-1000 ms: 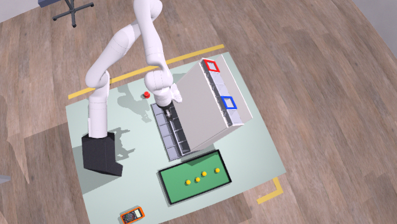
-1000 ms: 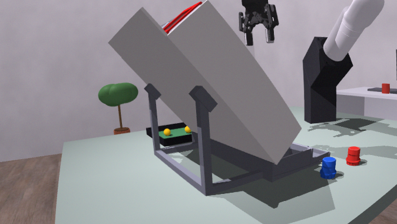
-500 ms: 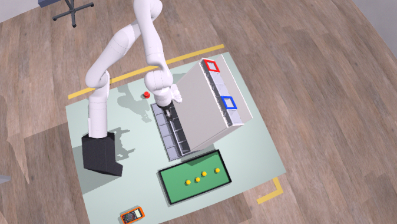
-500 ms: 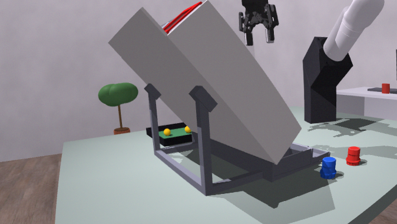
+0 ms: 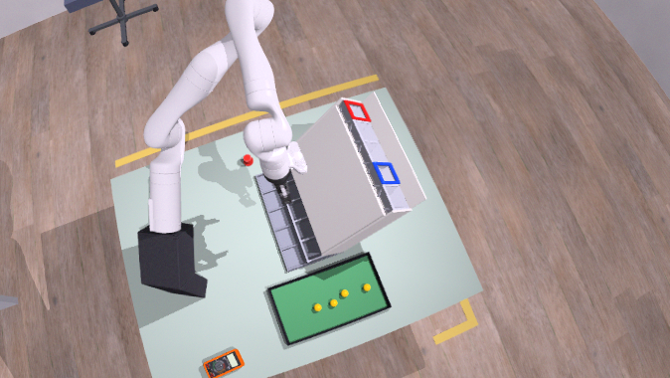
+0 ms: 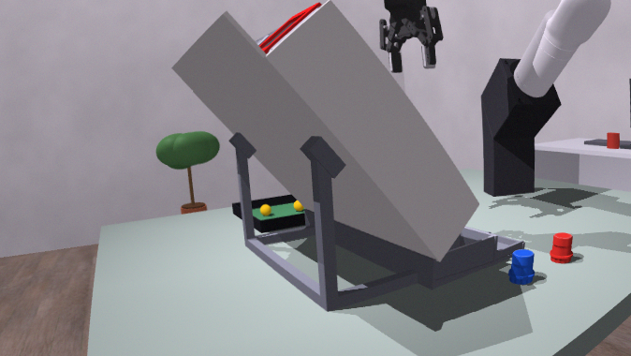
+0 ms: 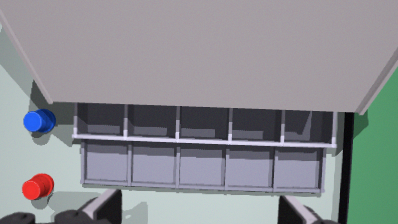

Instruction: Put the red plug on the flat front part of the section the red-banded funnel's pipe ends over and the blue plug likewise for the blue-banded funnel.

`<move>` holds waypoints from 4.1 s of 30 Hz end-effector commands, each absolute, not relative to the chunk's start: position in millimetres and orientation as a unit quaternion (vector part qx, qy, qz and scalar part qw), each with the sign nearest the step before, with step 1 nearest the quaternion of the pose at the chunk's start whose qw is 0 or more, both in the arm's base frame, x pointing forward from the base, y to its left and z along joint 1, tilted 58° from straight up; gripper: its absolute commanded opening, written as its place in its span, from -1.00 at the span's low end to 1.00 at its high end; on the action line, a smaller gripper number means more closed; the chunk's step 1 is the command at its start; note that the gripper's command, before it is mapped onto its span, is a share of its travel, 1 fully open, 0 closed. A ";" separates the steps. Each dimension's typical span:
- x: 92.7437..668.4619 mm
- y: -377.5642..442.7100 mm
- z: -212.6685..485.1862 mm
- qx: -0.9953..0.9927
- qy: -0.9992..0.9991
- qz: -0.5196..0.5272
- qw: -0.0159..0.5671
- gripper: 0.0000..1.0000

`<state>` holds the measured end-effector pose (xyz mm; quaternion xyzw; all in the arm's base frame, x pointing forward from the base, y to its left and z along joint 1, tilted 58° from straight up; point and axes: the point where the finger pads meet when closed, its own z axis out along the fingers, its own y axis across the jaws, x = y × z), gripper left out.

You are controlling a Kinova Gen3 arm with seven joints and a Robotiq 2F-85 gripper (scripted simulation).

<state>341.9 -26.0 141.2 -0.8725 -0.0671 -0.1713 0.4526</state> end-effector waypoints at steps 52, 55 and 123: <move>342.0 -26.6 141.3 -0.873 -0.067 -0.172 0.452 1.00; 342.0 -26.6 141.3 -0.873 -0.067 -0.172 0.452 1.00; 342.0 -26.6 141.3 -0.873 -0.067 -0.172 0.452 0.01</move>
